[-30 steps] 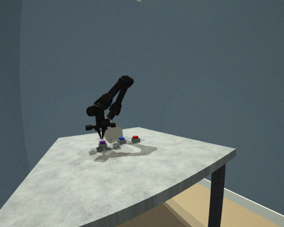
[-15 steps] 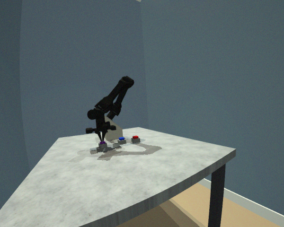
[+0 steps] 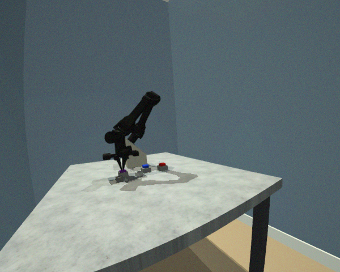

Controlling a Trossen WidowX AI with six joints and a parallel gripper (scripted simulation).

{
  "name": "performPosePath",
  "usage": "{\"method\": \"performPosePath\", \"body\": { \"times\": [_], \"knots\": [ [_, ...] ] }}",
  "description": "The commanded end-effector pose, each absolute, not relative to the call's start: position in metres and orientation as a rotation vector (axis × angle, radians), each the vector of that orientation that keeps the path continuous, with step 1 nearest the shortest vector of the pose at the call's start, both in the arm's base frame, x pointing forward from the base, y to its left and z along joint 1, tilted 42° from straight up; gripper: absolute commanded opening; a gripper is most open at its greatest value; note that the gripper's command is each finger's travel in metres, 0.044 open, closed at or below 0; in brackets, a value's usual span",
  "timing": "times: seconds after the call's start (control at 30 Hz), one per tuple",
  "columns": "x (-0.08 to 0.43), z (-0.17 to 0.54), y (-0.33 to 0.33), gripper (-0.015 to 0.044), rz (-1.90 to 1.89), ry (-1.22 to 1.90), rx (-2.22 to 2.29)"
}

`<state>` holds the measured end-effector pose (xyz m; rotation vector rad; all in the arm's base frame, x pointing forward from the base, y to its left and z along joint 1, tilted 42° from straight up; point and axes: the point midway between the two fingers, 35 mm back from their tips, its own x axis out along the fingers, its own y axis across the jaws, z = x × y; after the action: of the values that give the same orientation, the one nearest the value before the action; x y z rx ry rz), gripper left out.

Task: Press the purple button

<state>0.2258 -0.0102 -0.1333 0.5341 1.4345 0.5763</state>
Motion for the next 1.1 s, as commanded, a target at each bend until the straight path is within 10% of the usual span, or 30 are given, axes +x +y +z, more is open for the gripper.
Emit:
{"method": "performPosePath", "body": {
  "times": [0.0, 0.23, 0.73, 1.07],
  "knots": [
    [0.225, -0.133, -0.008, 0.002, 0.579, 1.439, 0.541],
    [0.223, -0.109, -0.03, 0.002, 0.577, 1.439, 0.539],
    [0.274, 0.066, 0.098, 0.04, 0.54, 1.442, 0.508],
    [0.234, 0.141, 0.157, 0.04, 0.588, 1.435, 0.549]
  ]
}}
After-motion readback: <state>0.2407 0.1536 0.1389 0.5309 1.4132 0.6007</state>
